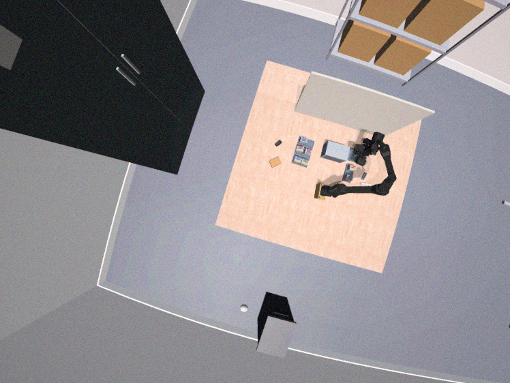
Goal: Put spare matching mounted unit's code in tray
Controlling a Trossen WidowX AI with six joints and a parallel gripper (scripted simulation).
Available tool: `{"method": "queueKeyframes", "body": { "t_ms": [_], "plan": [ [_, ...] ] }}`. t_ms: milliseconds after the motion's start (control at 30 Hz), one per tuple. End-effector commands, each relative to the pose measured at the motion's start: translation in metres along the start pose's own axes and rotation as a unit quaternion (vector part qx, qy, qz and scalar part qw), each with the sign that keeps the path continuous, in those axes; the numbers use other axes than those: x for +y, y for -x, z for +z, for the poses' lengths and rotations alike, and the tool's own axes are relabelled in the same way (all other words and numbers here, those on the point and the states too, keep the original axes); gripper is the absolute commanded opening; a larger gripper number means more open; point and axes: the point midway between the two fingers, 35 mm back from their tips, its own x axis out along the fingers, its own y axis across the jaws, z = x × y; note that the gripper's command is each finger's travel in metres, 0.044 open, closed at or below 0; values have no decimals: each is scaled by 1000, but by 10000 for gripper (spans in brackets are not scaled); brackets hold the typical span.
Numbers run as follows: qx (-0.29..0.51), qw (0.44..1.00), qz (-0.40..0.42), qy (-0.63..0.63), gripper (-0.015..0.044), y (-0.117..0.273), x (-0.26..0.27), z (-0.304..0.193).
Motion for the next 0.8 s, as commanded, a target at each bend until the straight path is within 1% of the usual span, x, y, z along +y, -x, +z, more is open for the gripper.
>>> {"method": "queueKeyframes", "body": {
  "t_ms": [0,433,767],
  "plan": [
    [-2,1000,3,4,0,-5,2,1],
    [0,1000,2,4,0,-12,4,0],
    [2,1000,0,0,262,-9,2,-1]
  ]
}}
